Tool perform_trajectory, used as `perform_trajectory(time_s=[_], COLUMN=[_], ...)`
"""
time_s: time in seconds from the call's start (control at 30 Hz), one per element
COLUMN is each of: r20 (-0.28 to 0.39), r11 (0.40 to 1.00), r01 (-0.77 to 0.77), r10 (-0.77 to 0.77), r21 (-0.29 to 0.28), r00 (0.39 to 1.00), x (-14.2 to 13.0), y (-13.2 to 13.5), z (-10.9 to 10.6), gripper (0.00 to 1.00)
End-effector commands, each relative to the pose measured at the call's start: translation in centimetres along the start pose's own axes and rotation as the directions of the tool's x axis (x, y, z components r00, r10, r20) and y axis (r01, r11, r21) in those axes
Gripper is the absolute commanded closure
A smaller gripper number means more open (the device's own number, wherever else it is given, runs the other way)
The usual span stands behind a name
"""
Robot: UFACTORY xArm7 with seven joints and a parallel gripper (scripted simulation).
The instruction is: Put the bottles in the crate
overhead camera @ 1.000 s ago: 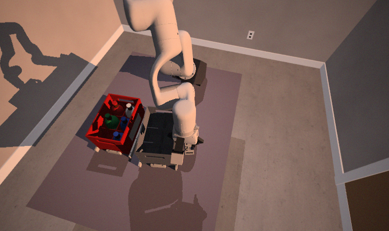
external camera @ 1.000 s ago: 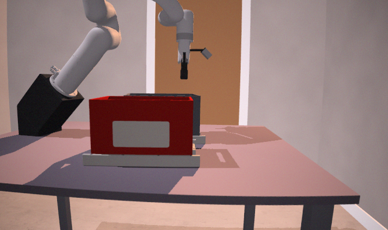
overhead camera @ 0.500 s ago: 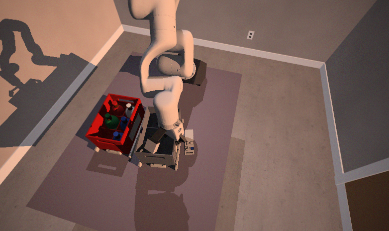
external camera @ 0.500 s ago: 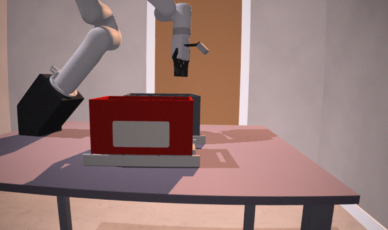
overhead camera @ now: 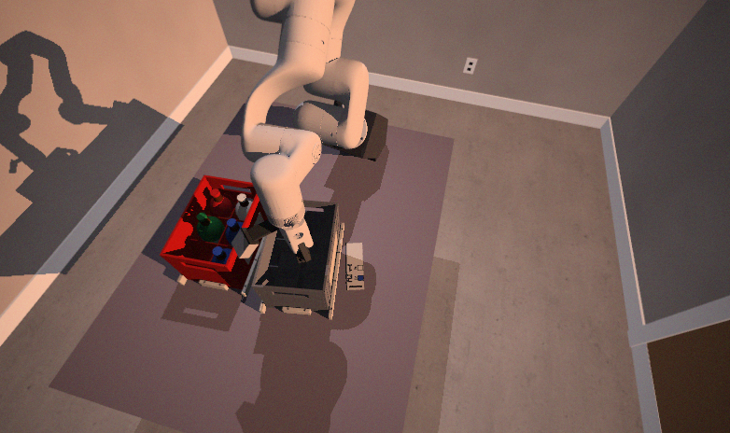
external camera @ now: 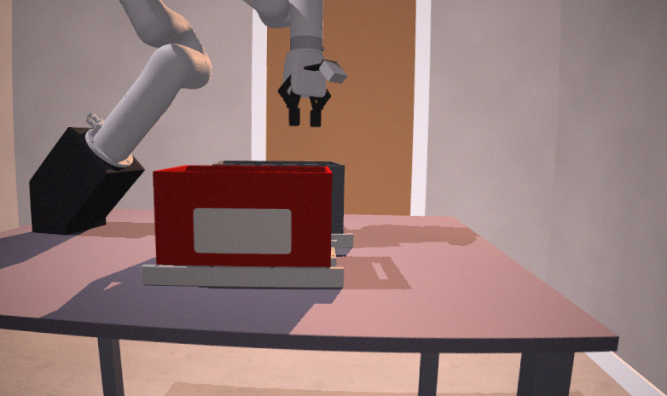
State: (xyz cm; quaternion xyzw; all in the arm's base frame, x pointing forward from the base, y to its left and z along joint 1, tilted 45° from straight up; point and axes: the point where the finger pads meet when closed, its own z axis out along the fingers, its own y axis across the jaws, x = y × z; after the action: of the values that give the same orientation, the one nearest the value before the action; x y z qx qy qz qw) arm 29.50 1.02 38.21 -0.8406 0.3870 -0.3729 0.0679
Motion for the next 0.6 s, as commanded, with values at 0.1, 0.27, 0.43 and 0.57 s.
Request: perform_trajectory(time_s=[0.1,0.27,0.43,0.57], r20=[-0.004,-0.004,-0.004,-0.004], r11=[0.971,0.926,0.877,0.808], r01=[-0.239,-0.377,-0.481,-0.589], r10=[0.239,0.377,0.481,0.589], r21=[0.002,0.003,0.004,0.005], r00=[0.971,0.926,0.877,0.808], x=[2.3,3.7,4.9,5.8], y=[2.9,4.9,6.5,7.7], z=[-0.8,-1.2,-1.5,-1.7], gripper=[0.35,0.35,0.35,0.35])
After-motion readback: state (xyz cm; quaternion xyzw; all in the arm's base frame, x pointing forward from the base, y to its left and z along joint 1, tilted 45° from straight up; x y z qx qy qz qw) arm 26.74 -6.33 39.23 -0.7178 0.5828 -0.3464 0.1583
